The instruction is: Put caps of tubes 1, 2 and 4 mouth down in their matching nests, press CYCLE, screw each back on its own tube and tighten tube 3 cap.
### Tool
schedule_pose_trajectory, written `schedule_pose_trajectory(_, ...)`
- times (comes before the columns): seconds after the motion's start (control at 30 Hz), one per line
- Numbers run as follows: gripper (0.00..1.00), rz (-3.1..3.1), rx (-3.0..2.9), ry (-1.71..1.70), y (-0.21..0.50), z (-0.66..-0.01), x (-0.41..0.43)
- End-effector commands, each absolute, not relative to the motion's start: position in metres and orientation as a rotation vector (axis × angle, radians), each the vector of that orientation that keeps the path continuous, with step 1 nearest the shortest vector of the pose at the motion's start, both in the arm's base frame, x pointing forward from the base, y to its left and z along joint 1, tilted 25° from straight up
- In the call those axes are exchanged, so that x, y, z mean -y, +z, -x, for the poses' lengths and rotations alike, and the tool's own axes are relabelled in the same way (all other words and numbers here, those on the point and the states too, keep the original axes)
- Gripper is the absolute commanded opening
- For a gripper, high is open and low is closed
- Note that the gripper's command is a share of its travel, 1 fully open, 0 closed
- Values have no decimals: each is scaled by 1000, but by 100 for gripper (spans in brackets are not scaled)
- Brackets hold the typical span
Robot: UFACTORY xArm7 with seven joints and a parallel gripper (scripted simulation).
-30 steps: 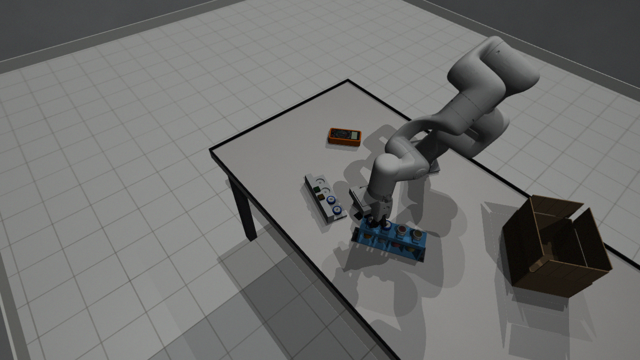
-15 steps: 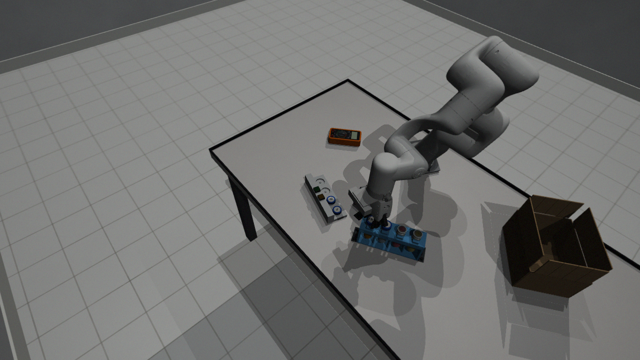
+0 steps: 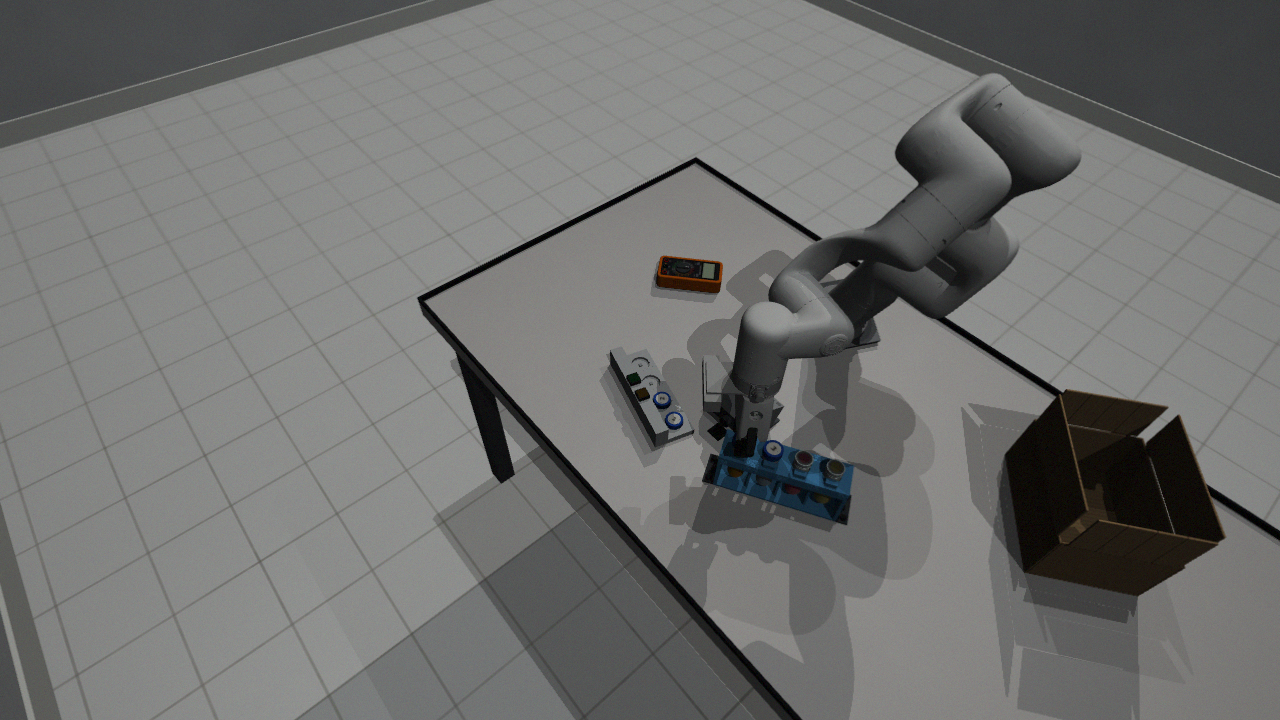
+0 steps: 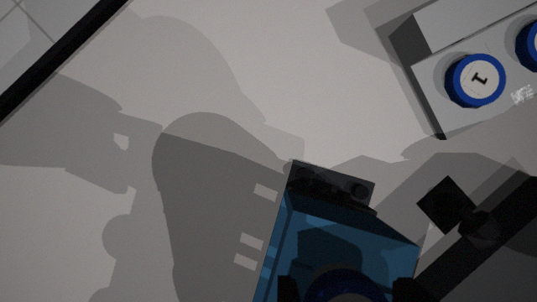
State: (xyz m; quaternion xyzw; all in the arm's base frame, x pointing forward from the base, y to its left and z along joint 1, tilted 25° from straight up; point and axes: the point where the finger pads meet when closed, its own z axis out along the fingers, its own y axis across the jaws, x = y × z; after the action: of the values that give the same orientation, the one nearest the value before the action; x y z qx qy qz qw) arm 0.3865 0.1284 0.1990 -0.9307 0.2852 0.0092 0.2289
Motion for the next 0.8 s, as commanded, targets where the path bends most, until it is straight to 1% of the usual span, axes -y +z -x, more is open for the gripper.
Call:
schedule_pose_trajectory(0.0, 46, 2452, -1147, 93, 201, -388, -128)
schedule_pose_trajectory(0.37, 46, 2073, -1778, 251, 201, -388, -128)
schedule_pose_trajectory(0.43, 46, 2073, -1778, 251, 201, -388, -128)
schedule_pose_trajectory(0.5, 46, 1915, -1968, 301, 201, -388, -128)
schedule_pose_trajectory(0.77, 46, 1869, -2018, 314, 201, -388, -128)
